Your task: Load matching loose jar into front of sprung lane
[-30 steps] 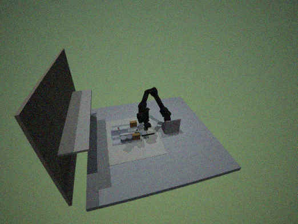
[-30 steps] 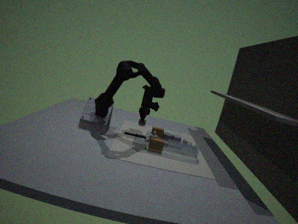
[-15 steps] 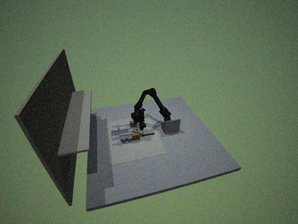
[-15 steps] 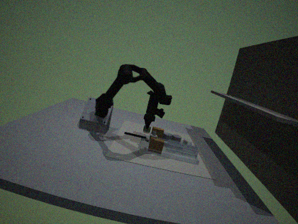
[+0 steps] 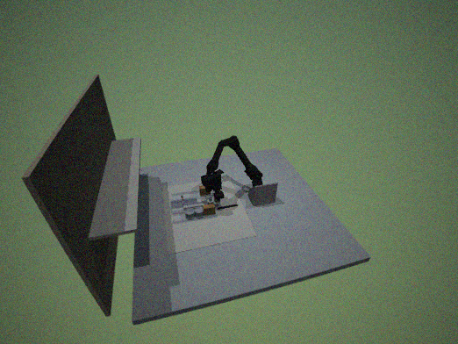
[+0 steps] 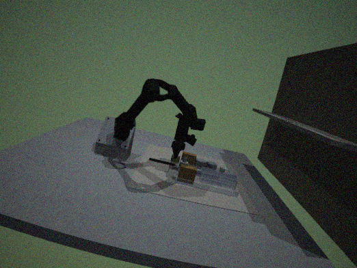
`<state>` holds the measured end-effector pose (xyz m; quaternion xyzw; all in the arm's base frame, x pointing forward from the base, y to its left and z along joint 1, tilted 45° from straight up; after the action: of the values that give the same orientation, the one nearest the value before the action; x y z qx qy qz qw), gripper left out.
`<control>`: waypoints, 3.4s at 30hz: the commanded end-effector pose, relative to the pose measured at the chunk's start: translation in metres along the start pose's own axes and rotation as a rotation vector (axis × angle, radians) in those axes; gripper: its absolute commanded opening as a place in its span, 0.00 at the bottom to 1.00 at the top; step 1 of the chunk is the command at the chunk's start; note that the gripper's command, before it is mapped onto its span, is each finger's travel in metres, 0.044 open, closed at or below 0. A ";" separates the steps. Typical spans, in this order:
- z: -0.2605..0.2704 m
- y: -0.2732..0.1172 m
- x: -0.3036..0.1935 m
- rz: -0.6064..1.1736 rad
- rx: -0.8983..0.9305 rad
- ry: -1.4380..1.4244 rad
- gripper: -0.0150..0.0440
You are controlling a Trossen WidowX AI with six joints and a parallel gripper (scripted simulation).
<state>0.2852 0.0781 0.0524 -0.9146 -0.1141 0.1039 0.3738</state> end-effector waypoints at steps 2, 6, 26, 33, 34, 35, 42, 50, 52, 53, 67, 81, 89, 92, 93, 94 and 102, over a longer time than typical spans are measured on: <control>0.000 0.001 0.002 -0.001 -0.003 -0.003 0.25; -0.001 0.001 0.003 -0.001 -0.003 -0.003 0.25; -0.003 0.002 0.012 -0.001 -0.003 -0.003 0.25; -0.003 0.002 0.014 -0.001 -0.003 -0.003 0.25; -0.003 0.002 0.015 -0.001 -0.003 -0.003 0.25; -0.003 0.002 0.015 -0.001 -0.003 -0.003 0.25; -0.004 0.002 0.018 -0.001 -0.003 -0.002 0.25; -0.005 0.002 0.021 -0.002 -0.003 -0.002 0.25; -0.005 0.002 0.022 -0.002 -0.003 -0.002 0.25; -0.005 0.002 0.023 -0.002 -0.003 -0.002 0.25; -0.007 0.002 0.028 -0.002 -0.003 -0.002 0.25; -0.008 0.001 0.034 -0.002 -0.003 -0.002 0.25; -0.009 0.001 0.037 -0.002 -0.003 -0.002 0.25; -0.010 0.001 0.038 -0.002 -0.003 -0.001 0.25; -0.010 0.001 0.039 -0.002 -0.003 -0.001 0.25; -0.010 0.001 0.039 -0.002 -0.003 -0.001 0.25; -0.011 0.000 0.042 -0.002 -0.004 -0.001 0.25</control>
<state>0.3219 0.0810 0.0522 -0.9138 -0.1088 0.1138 0.3744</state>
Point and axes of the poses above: the point midway between the two fingers, 35 mm back from their tips, its own y axis out along the fingers, its own z axis across the jaws, x = y × z, the point moved 7 cm from there along -y, back along the fingers, and after that the axes turned 13 degrees about -y, right-handed, at the moved point
